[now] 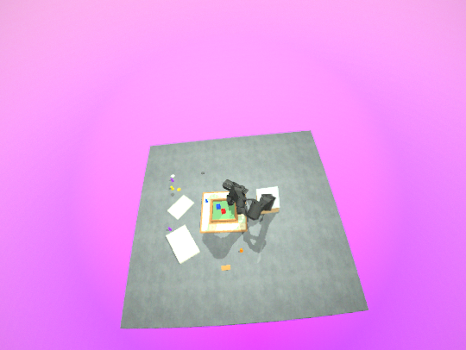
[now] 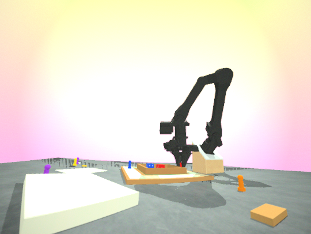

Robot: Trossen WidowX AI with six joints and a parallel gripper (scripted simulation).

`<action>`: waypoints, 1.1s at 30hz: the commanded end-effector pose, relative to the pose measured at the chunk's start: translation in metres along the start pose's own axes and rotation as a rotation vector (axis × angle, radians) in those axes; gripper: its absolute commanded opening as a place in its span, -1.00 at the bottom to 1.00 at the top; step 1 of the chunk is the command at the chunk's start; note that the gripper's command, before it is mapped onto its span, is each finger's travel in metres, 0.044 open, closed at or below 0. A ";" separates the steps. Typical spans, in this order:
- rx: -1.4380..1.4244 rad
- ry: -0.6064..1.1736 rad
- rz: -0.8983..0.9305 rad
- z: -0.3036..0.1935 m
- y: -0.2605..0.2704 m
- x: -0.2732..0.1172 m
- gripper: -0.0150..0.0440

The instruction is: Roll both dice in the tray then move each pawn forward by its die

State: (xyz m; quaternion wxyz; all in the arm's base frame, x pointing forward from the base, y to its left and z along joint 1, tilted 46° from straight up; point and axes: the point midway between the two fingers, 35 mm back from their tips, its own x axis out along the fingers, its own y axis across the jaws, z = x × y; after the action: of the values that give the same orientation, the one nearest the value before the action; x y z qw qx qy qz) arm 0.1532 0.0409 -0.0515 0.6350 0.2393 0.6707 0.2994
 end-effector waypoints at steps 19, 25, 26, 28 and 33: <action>0.010 -0.002 -0.004 0.006 -0.004 -0.022 -0.49; 0.011 -0.003 -0.011 0.010 -0.006 -0.056 -0.49; 0.011 -0.003 -0.012 0.010 -0.007 -0.062 -0.49; 0.011 -0.003 -0.012 0.010 -0.006 -0.074 -0.49; 0.010 -0.001 -0.008 0.007 -0.004 -0.105 -0.49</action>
State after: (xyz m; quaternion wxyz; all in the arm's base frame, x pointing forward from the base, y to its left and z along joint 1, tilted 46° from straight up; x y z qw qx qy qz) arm 0.1680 -0.0225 0.0062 0.6321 0.2452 0.6745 0.2922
